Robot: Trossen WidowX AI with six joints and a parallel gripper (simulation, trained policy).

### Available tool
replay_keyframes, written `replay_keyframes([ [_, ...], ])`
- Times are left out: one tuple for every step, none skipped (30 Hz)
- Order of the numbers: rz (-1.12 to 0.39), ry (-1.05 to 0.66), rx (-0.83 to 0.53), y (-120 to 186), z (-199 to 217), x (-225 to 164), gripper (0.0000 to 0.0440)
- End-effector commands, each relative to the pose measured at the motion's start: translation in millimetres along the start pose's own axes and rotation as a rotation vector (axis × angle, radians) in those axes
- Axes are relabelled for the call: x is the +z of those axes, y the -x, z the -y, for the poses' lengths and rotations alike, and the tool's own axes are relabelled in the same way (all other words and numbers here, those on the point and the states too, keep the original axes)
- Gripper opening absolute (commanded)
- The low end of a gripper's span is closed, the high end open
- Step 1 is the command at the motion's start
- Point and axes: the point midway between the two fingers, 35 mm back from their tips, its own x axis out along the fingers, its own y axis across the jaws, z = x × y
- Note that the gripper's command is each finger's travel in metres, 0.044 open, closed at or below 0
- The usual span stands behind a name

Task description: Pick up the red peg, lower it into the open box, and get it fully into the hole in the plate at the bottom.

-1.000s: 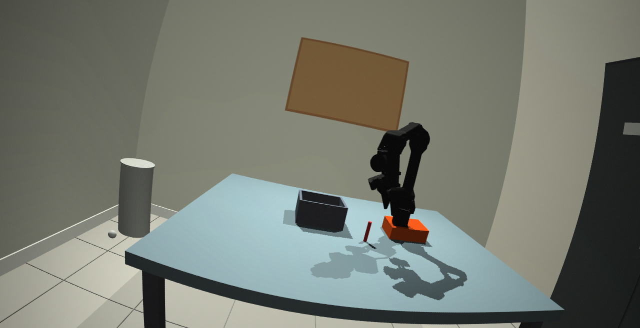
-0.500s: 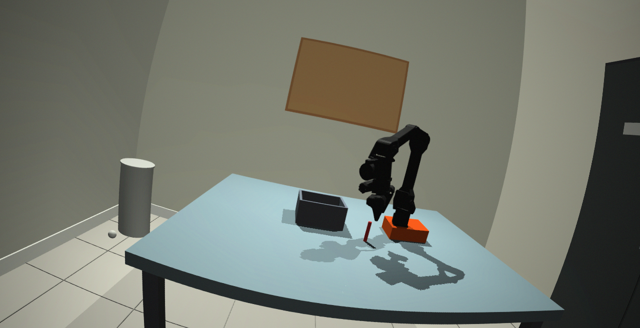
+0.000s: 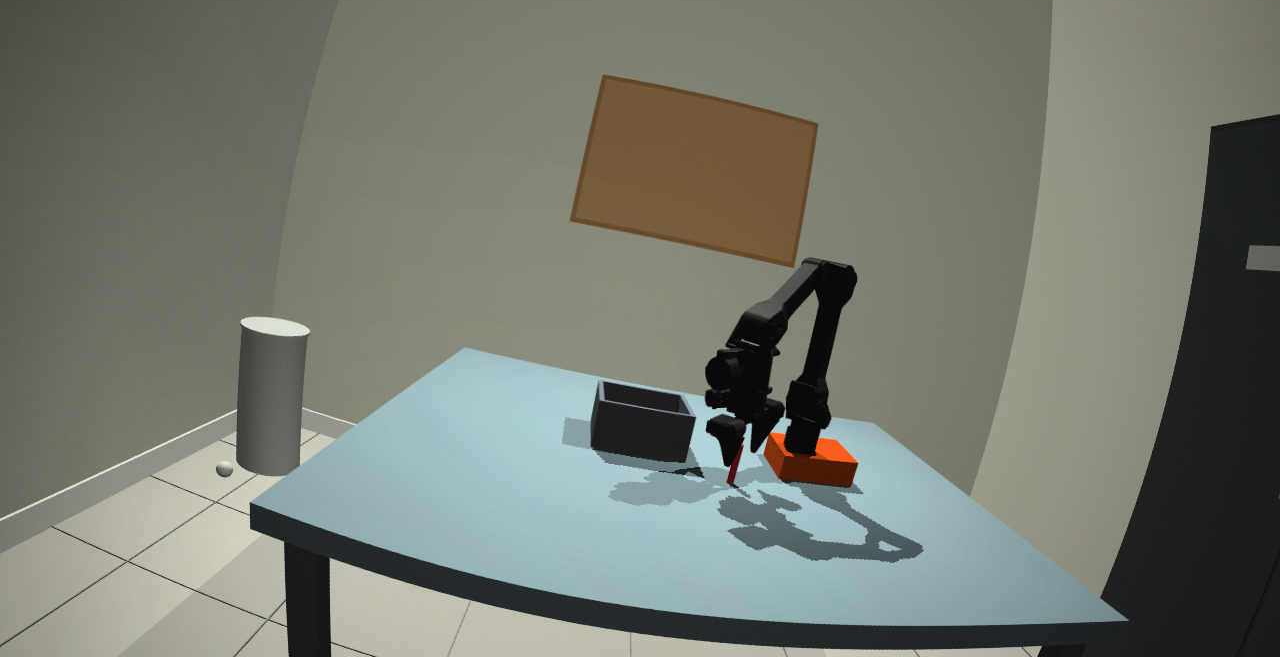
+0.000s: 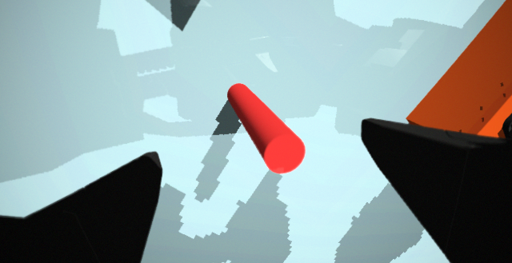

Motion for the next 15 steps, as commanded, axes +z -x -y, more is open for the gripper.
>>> replay_keyframes([
  [0.023, -0.03, 0.004, -18, -1, 4, 0.0439],
  [0.027, -0.032, 0.007, -22, -1, 5, 0.0437],
  [0.031, -0.032, 0.008, -25, -2, 6, 0.0432],
  [0.033, -0.033, 0.007, -28, -2, 7, 0.0421],
  [0.034, -0.033, 0.006, -31, -2, 7, 0.0403],
  [0.035, -0.034, 0.003, -34, -1, 7, 0.038],
  [0.035, -0.034, 0.0, -37, -1, 7, 0.0354],
  [0.034, -0.035, -0.004, -40, -1, 7, 0.0327],
  [0.033, -0.036, -0.009, -43, 0, 7, 0.0301],
  [0.033, -0.038, -0.014, -45, 1, 7, 0.0275],
  [0.032, -0.04, -0.019, -48, 1, 7, 0.0249],
  [0.032, -0.042, -0.024, -49, 1, 8, 0.0222],
  [0.032, -0.044, -0.03, -51, 2, 8, 0.0196],
  [0.031, -0.046, -0.035, -52, 2, 8, 0.017],
  [0.03, -0.049, -0.041, -52, 2, 8, 0.0144],
])
